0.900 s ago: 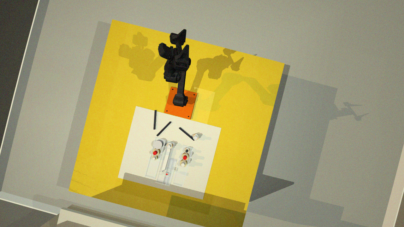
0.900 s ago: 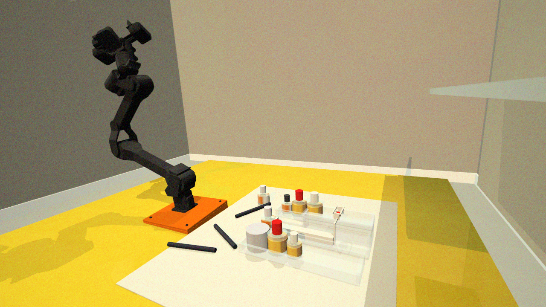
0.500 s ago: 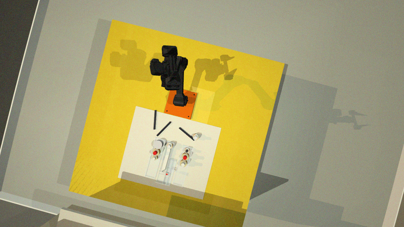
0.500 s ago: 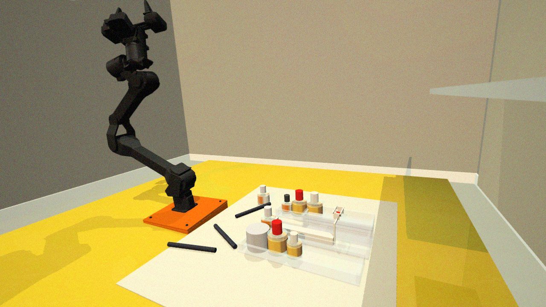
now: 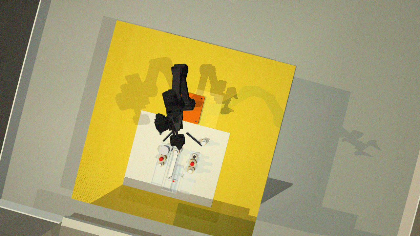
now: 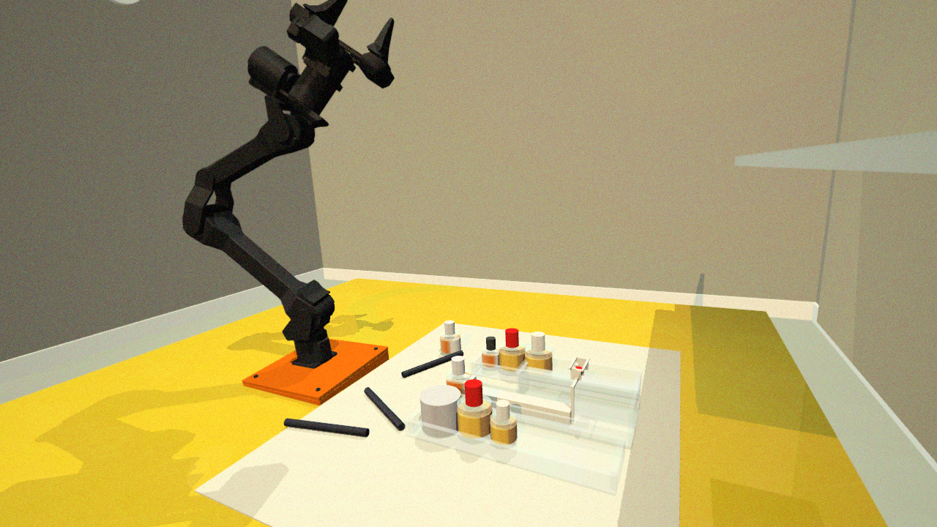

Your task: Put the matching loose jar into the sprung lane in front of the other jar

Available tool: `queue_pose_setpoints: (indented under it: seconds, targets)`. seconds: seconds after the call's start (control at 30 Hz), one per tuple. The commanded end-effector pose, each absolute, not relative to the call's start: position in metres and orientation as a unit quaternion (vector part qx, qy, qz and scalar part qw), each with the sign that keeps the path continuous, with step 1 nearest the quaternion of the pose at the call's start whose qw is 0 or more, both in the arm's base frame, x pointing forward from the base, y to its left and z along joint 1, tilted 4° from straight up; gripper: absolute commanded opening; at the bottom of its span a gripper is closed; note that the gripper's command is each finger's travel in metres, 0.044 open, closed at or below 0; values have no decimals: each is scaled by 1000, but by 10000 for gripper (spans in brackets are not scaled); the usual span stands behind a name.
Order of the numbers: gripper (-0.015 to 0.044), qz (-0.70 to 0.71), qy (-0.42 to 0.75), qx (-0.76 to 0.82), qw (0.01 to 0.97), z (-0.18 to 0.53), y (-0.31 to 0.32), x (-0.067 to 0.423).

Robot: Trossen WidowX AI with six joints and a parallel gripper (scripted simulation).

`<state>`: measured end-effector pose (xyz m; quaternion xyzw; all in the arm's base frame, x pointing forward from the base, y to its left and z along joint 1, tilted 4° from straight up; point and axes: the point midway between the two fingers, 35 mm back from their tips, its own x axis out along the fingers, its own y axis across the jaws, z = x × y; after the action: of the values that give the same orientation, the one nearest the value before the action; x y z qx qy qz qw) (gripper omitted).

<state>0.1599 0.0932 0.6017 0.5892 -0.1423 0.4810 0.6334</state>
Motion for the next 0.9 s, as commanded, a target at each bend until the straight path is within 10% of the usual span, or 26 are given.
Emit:
queue_pose_setpoints:
  seconds: [0.0,0.87]
  targets:
    - [440,432,-88,591,675,575,111,203]
    - [440,99,448,308,833,241,202,315]
